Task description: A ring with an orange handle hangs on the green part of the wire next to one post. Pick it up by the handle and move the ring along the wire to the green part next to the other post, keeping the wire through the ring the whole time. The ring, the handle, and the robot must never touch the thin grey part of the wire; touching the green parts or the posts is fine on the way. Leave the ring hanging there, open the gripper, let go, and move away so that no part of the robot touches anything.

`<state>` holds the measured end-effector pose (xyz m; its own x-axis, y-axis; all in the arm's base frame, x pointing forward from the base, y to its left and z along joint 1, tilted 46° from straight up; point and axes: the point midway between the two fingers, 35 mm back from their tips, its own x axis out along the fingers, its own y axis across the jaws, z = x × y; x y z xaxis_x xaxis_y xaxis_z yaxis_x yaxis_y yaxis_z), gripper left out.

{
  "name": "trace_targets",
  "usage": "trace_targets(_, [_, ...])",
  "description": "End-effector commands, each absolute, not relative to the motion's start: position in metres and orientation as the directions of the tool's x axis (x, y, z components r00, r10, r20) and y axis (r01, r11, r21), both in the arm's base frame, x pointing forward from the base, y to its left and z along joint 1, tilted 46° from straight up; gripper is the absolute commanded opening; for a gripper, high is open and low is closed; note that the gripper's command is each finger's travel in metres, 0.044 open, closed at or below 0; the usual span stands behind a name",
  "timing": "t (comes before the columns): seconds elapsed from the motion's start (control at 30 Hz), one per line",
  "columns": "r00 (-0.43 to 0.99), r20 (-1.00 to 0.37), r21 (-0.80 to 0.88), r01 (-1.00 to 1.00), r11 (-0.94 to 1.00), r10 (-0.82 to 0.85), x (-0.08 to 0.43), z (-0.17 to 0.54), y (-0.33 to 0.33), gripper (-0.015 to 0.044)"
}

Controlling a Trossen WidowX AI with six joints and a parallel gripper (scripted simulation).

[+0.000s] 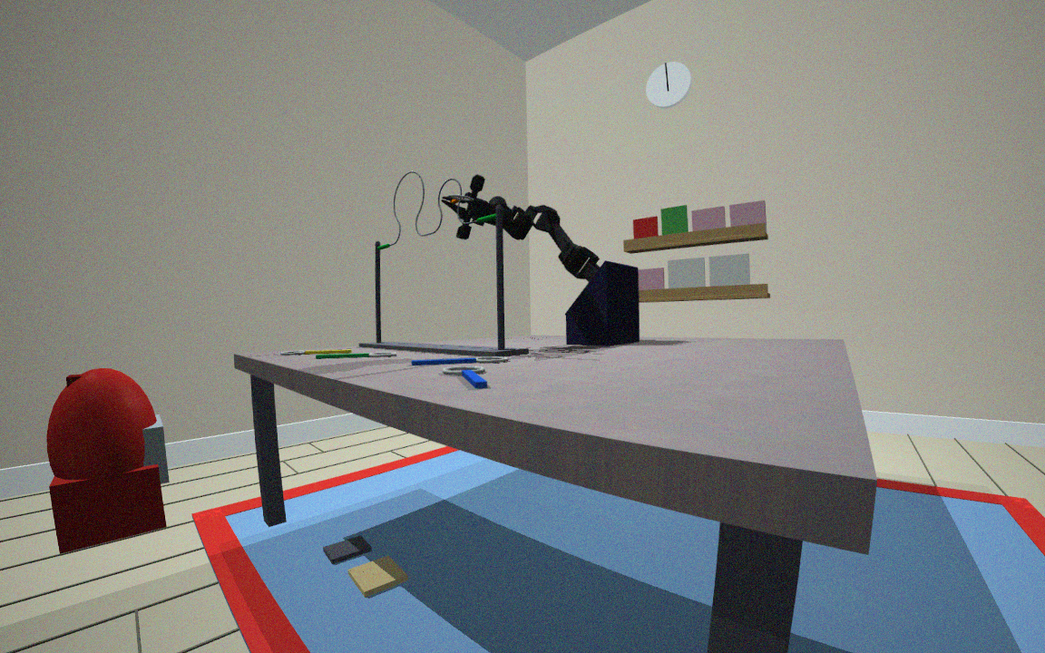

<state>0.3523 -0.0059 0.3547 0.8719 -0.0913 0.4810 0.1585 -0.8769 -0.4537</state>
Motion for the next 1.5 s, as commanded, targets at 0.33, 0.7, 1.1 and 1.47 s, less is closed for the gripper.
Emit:
trace_targets(0.33, [0.868, 0.494, -0.378, 0.161, -0.912, -0.052, 0.352, 0.355, -0.012, -0.0150])
trace_targets(0.7, [0.870, 0.478, -0.500, 0.160, -0.851, -0.118, 0.354, 0.342, -0.035, -0.0150])
trace_targets(1.1, [0.876, 0.425, -0.697, 0.155, -0.701, -0.229, 0.355, 0.316, -0.065, -0.0150])
trace_targets(1.47, [0.881, 0.338, -0.860, 0.146, -0.488, -0.331, 0.357, 0.281, -0.089, -0.0150])
